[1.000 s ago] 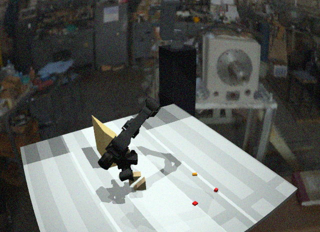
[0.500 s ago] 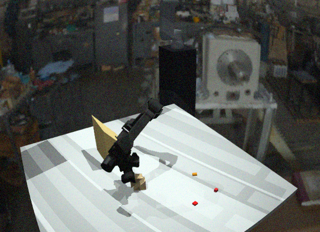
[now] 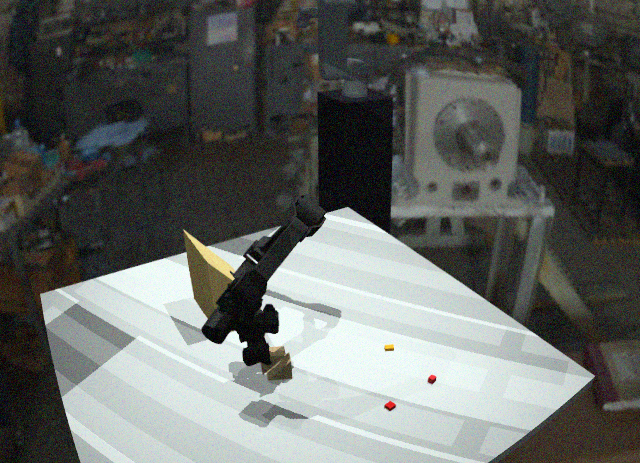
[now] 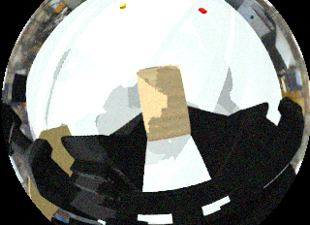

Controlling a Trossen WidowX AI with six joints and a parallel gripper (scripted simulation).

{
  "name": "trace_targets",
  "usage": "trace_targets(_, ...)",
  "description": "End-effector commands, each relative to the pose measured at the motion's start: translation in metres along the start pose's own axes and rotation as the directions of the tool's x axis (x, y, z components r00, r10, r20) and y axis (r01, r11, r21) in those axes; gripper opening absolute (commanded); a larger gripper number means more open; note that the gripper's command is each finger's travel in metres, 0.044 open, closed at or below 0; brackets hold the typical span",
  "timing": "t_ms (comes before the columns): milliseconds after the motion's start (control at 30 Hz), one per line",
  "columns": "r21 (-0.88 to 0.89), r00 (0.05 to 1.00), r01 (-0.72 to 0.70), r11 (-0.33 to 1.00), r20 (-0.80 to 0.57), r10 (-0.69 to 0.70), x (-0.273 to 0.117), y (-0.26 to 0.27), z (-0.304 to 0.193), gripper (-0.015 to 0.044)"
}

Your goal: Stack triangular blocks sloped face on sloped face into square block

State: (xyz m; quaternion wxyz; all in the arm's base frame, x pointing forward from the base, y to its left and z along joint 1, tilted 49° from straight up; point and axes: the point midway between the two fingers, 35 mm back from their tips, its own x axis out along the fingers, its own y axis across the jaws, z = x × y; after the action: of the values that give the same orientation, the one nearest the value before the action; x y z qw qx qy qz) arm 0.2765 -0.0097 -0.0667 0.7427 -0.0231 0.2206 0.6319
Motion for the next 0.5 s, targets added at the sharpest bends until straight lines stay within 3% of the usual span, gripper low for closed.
trace_targets(0, 0.003, 1.0, 0.006, 1.0, 0.004, -0.006, -0.0007, 0.0003, 0.0016, 0.0)
trace_targets(467, 0.004, 1.0, 0.008, 1.0, 0.004, -0.008, 0.0012, 0.0005, 0.0012, 0.0)
